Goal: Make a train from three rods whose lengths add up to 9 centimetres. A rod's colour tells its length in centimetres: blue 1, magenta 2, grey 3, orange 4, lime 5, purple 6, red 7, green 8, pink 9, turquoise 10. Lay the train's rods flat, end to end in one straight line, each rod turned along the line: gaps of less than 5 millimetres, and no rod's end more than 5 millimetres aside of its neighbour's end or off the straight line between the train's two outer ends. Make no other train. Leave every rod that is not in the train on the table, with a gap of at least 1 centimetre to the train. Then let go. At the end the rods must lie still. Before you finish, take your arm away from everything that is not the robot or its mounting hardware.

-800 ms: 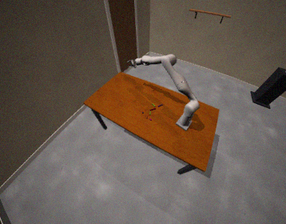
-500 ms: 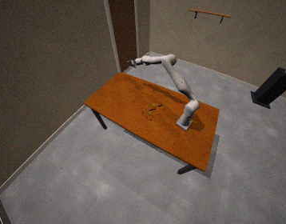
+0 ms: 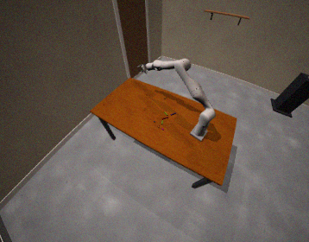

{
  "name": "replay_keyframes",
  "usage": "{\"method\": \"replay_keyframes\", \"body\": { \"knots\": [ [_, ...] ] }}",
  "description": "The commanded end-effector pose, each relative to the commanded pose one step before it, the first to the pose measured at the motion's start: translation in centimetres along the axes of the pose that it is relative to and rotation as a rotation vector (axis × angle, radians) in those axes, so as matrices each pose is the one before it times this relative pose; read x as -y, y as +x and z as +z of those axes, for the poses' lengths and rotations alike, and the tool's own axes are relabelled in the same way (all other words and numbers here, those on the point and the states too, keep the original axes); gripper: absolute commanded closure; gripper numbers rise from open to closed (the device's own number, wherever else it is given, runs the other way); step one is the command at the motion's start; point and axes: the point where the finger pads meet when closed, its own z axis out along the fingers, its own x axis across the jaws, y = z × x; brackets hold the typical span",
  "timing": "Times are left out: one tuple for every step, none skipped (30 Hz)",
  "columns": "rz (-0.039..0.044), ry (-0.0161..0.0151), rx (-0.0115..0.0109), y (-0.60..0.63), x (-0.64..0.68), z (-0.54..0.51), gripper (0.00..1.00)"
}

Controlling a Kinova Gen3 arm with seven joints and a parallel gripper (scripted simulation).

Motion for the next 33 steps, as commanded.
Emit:
{"method": "replay_keyframes", "body": {
  "knots": [
    [0.00511, -0.00038, -0.00267, 0.213, 0.01, -0.138, 0.0],
    [0.00405, 0.00006, 0.00047, -0.029, 0.022, -0.024, 0.0],
    [0.00495, 0.00007, 0.00058, -0.036, 0.027, -0.029, 0.0],
    [0.00591, 0.00007, 0.0007, -0.043, 0.032, -0.035, 0.0],
    [0.00694, 0.00007, 0.00083, -0.052, 0.037, -0.041, 0.0],
    [0.00802, 0.00006, 0.00098, -0.061, 0.042, -0.047, 0.0],
    [0.00914, 0.00005, 0.00113, -0.07, 0.046, -0.054, 0.0],
    [0.01031, 0.00002, 0.00131, -0.081, 0.051, -0.061, 0.0],
    [0.0, 0.0, 0.0, 0.0, 0.0, 0.0, 0.0],
    [0.0, 0.0, 0.0, 0.0, 0.0, 0.0, 0.0],
    [0.01151, -0.00002, 0.00149, -0.092, 0.055, -0.069, 0.0],
    [0.01274, -0.00007, 0.00169, -0.105, 0.059, -0.076, 0.0],
    [0.01399, -0.00014, 0.00191, -0.118, 0.062, -0.084, 0.0],
    [0.01526, -0.00023, 0.00214, -0.132, 0.064, -0.093, 0.0],
    [0.01653, -0.00034, 0.00238, -0.147, 0.065, -0.101, 0.0],
    [0.01782, -0.00047, 0.00264, -0.163, 0.066, -0.11, 0.0],
    [0.0191, -0.00063, 0.00292, -0.181, 0.065, -0.119, 0.0],
    [0.02037, -0.00082, 0.00322, -0.199, 0.063, -0.128, 0.0],
    [0.02164, -0.00103, 0.00353, -0.218, 0.059, -0.137, 0.0],
    [0.02288, -0.00128, 0.00385, -0.239, 0.053, -0.146, 0.0],
    [0.02411, -0.00156, 0.00419, -0.26, 0.046, -0.156, 0.0],
    [0.02531, -0.00188, 0.00455, -0.283, 0.037, -0.165, 0.0],
    [0.02647, -0.00223, 0.00491, -0.306, 0.025, -0.175, 0.0],
    [0.0276, -0.00262, 0.00529, -0.33, 0.012, -0.185, 0.0],
    [0.02869, -0.00306, 0.00567, -0.355, -0.004, -0.194, 0.0],
    [0.0, 0.0, 0.0, 0.0, 0.0, 0.0, 0.0],
    [0.0, 0.0, 0.0, 0.0, 0.0, 0.0, 0.0],
    [0.02974, -0.00353, 0.00605, -0.381, -0.023, -0.204, 0.0],
    [0.03074, -0.00405, 0.00644, -0.406, -0.045, -0.214, 0.0],
    [0.0, 0.0, 0.0, 0.0, 0.0, 0.0, 0.0],
    [0.03168, -0.00461, 0.00683, -0.432, -0.069, -0.223, 0.0],
    [0.0, 0.0, 0.0, 0.0, 0.0, 0.0, 0.0],
    [0.0, 0.0, 0.0, 0.0, 0.0, 0.0, 0.0]
  ]
}}
